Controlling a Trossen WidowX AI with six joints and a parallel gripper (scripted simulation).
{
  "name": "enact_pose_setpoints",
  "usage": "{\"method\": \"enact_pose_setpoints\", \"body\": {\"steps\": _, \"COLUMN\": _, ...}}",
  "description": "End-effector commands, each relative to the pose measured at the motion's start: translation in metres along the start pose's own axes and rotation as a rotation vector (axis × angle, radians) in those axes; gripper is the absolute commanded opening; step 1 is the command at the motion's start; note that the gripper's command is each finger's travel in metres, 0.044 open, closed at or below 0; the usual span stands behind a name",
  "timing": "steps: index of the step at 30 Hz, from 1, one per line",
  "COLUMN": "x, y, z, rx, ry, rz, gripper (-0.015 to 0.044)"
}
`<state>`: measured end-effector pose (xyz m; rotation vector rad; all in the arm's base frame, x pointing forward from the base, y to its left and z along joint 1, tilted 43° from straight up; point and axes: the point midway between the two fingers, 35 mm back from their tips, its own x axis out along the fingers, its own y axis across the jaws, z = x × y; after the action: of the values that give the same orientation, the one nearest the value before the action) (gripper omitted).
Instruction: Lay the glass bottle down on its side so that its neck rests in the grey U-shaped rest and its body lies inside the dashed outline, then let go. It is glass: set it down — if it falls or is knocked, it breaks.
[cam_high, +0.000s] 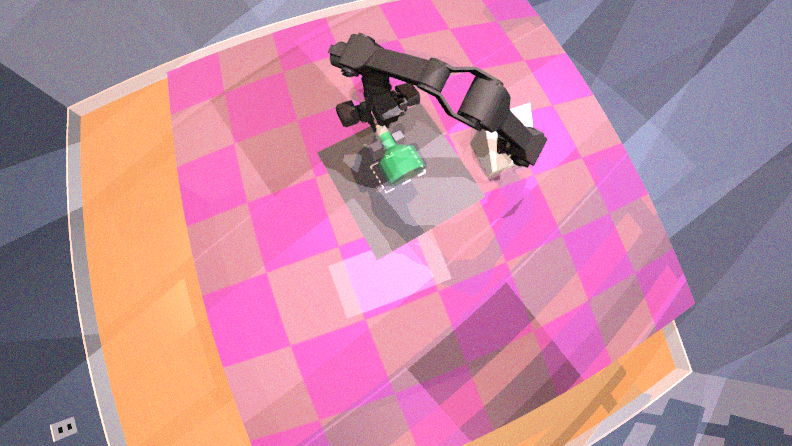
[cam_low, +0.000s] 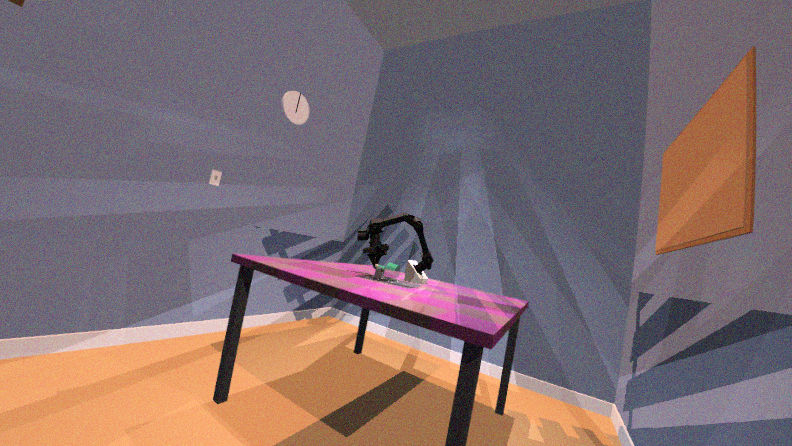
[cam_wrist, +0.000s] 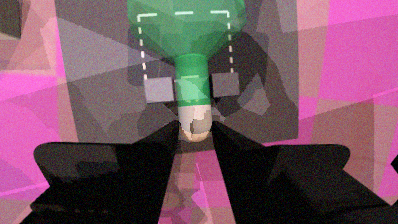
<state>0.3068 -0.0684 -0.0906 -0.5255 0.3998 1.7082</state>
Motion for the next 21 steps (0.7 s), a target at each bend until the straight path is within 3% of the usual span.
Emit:
{"method": "enact_pose_setpoints", "body": {"steps": 1, "x": 0.0019, "y": -0.0004, "z": 0.0020, "rx": 0.002, "ry": -0.003, "rz": 0.000, "gripper": 0.0118}}
{"method": "enact_pose_setpoints", "body": {"steps": 21, "x": 0.0049, "y": -0.0002, "z": 0.0018, "rx": -0.008, "ry": 0.010, "rz": -0.003, "gripper": 0.0118}}
